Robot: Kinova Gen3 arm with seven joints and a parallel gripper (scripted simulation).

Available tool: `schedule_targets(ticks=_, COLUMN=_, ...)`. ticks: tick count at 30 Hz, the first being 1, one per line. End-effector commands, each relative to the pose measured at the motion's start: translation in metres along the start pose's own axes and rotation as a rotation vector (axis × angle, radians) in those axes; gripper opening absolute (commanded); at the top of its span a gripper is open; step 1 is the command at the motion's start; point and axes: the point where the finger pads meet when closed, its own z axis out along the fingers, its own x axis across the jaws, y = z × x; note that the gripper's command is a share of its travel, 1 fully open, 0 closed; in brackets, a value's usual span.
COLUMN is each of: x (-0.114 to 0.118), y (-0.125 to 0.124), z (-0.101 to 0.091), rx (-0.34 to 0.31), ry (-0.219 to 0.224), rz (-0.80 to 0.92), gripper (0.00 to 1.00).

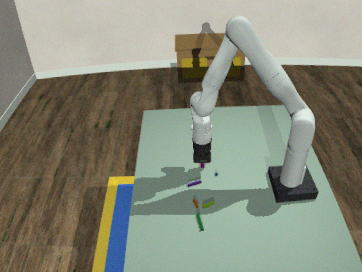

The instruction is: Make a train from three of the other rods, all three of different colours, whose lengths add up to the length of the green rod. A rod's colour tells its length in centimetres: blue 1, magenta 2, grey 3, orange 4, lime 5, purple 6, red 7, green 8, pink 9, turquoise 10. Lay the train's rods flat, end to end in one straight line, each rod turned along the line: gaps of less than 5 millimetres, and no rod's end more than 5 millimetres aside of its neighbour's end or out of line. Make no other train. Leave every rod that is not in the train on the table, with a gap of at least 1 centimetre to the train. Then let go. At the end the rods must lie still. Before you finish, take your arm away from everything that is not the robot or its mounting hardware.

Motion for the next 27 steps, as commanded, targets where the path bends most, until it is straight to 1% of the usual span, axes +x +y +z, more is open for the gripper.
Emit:
schedule_targets(ticks=1, x=-0.0012, y=-0.0019, z=0.0003, rx=0.002, ry=-0.003, rz=-0.007, gripper=0.24)
schedule_targets(ticks=13, x=-0.0012, y=-0.0019, z=0.0011, rx=0.002, ry=-0.003, rz=-0.007, gripper=0.24)
schedule_targets(ticks=27, x=-0.0006, y=-0.0017, z=0.0102, rx=0.002, ry=-0.002, rz=-0.008, gripper=0.24)
